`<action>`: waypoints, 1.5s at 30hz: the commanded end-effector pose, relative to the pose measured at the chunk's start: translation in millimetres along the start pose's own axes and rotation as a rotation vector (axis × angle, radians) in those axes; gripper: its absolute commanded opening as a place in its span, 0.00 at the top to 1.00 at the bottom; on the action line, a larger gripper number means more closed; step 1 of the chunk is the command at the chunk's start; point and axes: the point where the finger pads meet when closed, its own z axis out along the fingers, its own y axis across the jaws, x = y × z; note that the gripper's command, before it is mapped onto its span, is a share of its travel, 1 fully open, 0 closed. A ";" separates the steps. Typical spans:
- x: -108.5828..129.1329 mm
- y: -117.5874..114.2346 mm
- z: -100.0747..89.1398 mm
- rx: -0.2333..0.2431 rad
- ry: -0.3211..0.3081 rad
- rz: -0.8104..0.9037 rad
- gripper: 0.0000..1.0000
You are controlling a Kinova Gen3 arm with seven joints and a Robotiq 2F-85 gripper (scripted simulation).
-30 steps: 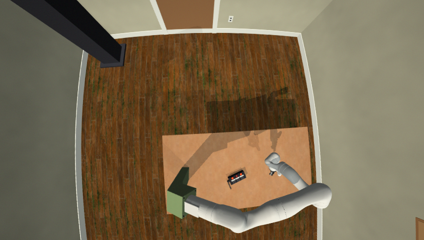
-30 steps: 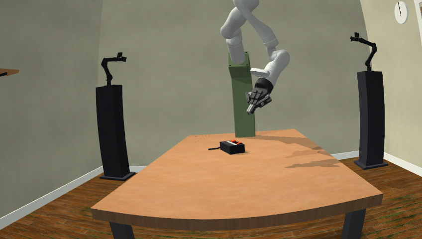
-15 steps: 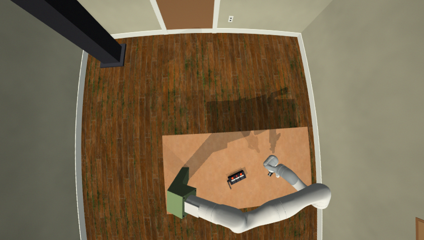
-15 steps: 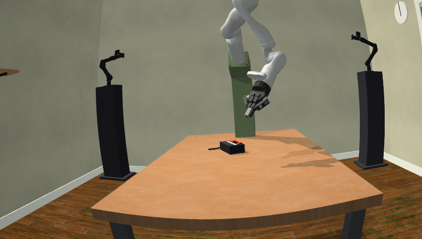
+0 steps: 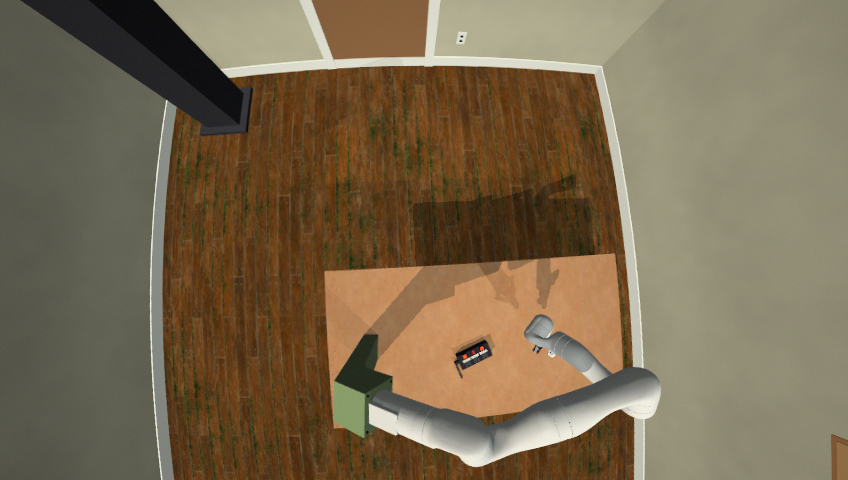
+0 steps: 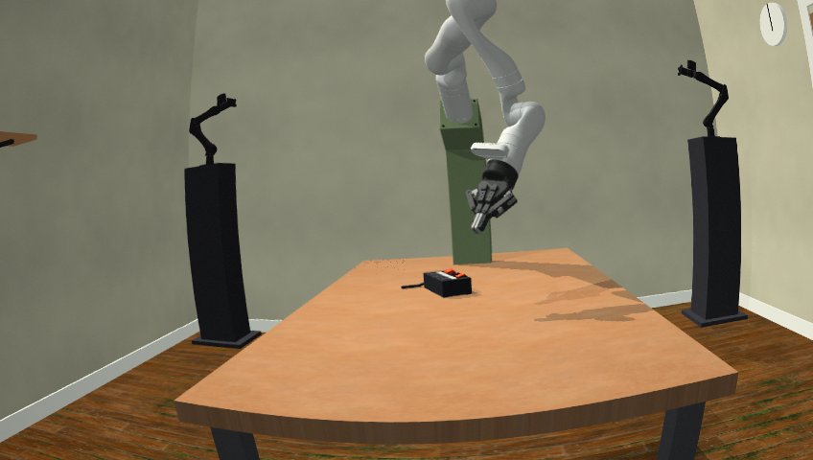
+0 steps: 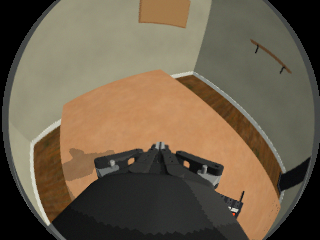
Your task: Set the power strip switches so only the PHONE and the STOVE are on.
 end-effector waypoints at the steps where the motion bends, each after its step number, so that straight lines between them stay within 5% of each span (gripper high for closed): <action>1: 1.1 2.5 1.0 -0.004 0.002 -0.001 1.00; 45: -32.3 25.3 12.0 0.074 -0.105 0.057 1.00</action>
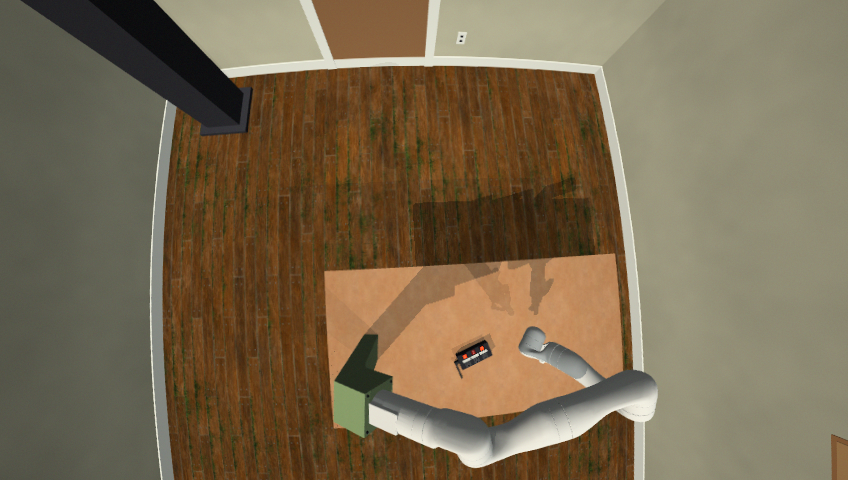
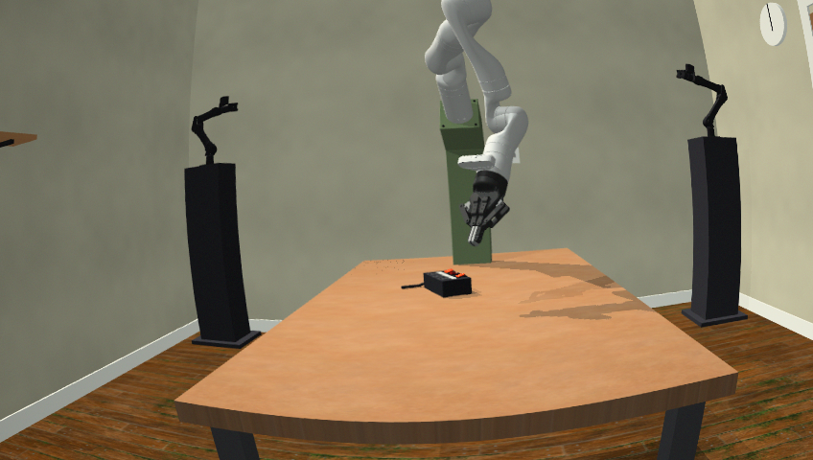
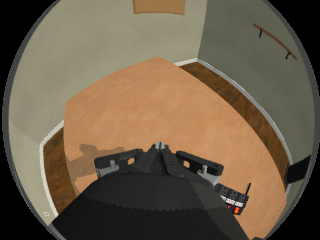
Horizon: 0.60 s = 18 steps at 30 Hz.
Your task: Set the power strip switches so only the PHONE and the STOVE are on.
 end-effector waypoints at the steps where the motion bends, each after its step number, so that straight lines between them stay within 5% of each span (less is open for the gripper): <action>1: 1.3 1.7 0.5 -0.003 0.002 0.000 1.00; 18: -13.1 13.8 1.8 0.019 -0.051 0.025 1.00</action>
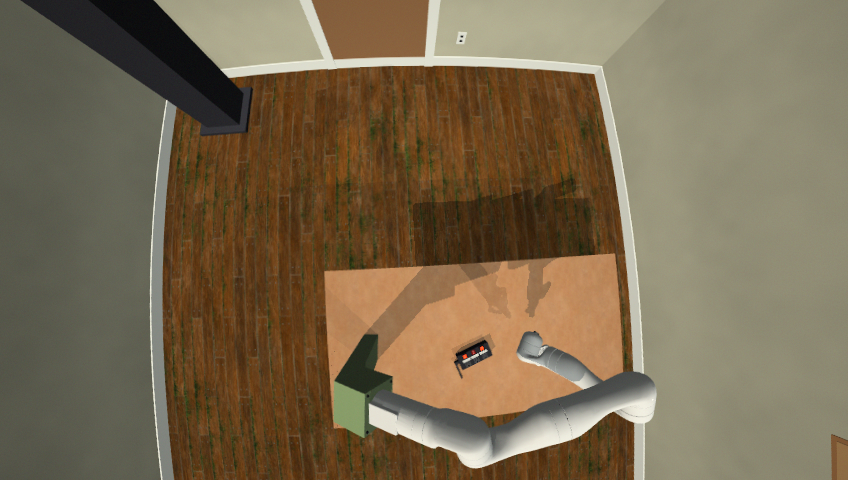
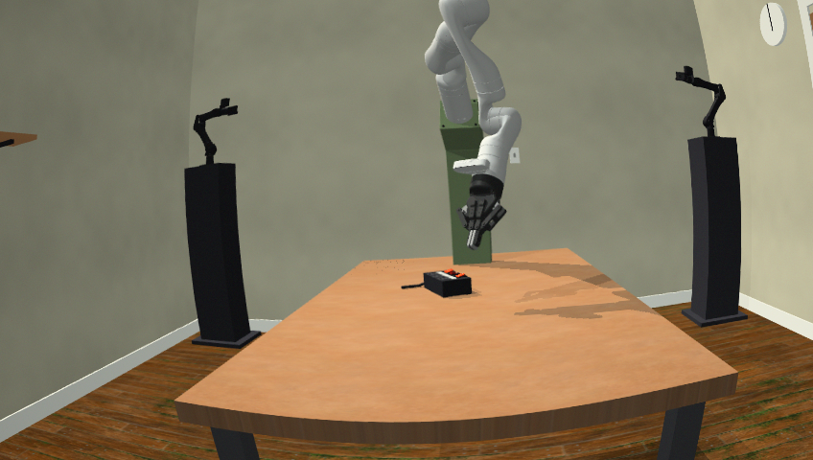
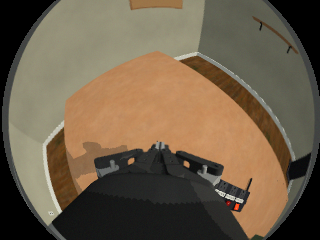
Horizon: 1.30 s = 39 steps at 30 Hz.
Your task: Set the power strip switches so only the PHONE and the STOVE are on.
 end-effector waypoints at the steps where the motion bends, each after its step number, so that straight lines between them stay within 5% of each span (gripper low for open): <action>1: -6.2 7.4 0.3 0.007 -0.026 0.013 1.00; 39: -36.7 35.0 -4.7 0.028 -0.144 0.067 1.00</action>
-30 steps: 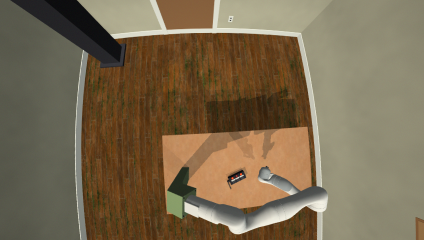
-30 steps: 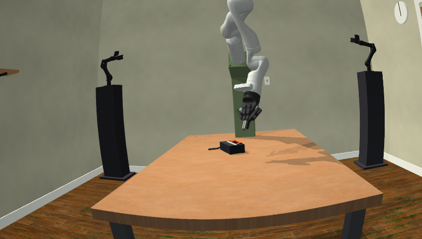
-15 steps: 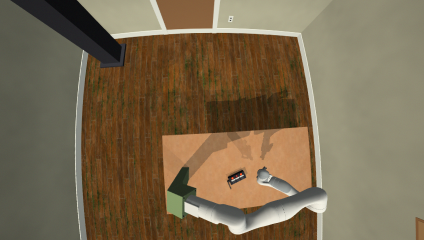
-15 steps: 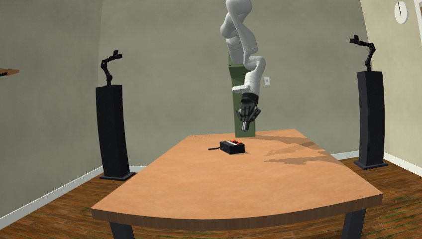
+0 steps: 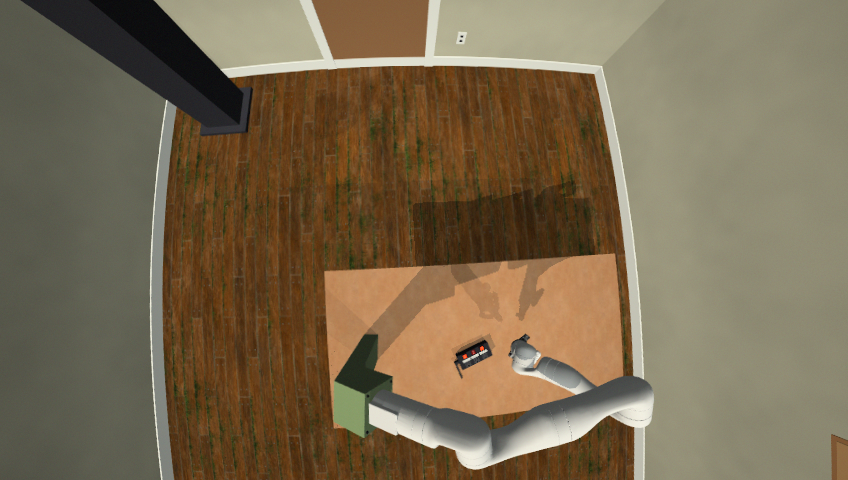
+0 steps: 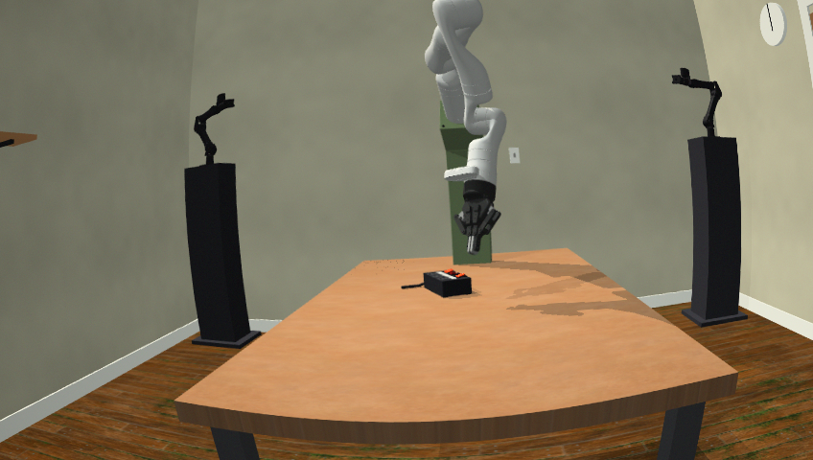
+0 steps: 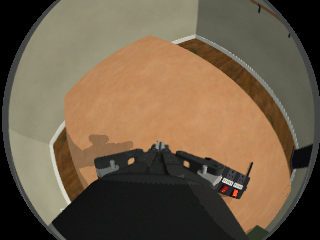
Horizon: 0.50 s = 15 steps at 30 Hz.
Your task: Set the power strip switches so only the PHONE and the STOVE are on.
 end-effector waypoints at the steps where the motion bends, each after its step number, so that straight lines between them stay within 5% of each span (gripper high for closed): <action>1: 2.4 3.3 0.3 -0.005 0.003 0.001 1.00; 15: -12.6 18.4 -3.4 -0.003 -0.057 0.029 1.00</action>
